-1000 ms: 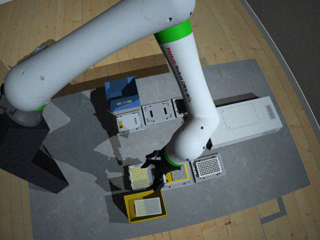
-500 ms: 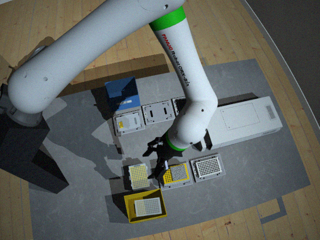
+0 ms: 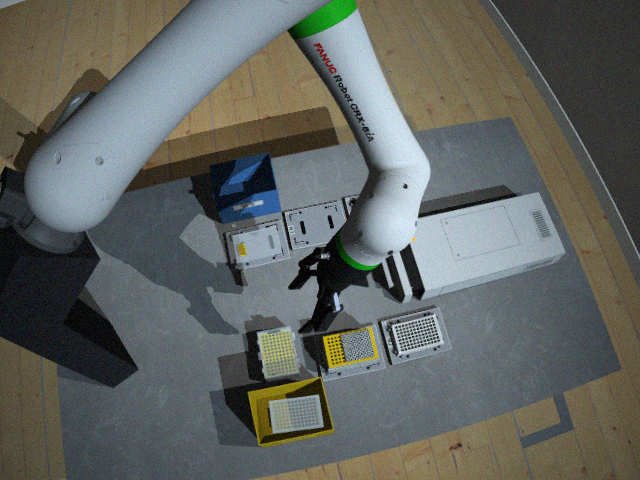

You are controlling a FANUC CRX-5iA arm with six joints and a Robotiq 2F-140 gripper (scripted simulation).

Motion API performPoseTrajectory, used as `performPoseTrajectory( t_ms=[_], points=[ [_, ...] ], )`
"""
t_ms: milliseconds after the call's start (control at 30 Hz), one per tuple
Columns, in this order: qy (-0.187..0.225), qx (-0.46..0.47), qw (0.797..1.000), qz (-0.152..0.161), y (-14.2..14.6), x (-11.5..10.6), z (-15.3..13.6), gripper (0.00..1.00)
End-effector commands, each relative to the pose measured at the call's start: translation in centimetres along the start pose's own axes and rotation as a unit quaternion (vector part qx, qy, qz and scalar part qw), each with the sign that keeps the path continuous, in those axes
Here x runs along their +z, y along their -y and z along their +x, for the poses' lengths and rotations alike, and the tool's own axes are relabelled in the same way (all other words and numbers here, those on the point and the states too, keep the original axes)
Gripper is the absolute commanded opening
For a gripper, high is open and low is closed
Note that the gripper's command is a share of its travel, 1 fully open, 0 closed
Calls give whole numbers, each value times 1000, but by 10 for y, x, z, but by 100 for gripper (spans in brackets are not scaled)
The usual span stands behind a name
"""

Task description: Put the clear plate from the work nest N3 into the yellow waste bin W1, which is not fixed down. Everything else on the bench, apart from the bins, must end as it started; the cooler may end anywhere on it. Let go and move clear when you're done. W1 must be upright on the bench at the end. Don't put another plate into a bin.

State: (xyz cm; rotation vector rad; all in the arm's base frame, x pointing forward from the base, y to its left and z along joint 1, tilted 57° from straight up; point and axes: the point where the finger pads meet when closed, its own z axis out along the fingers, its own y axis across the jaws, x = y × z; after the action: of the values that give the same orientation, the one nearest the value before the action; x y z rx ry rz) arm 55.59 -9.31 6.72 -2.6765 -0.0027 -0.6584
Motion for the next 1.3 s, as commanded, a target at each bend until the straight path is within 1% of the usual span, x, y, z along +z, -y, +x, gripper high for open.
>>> performPoseTrajectory(
  t_ms=[0,400,467,967,1267],
  points=[
    [0,0,1000,-1,10,-5,3,70],
    [0,0,1000,-1,53,-24,13,70],
    [0,0,1000,-1,53,-24,13,70],
    [0,0,1000,-1,107,-47,25,70],
    [0,0,1000,-1,112,-49,26,70]
  ],
)
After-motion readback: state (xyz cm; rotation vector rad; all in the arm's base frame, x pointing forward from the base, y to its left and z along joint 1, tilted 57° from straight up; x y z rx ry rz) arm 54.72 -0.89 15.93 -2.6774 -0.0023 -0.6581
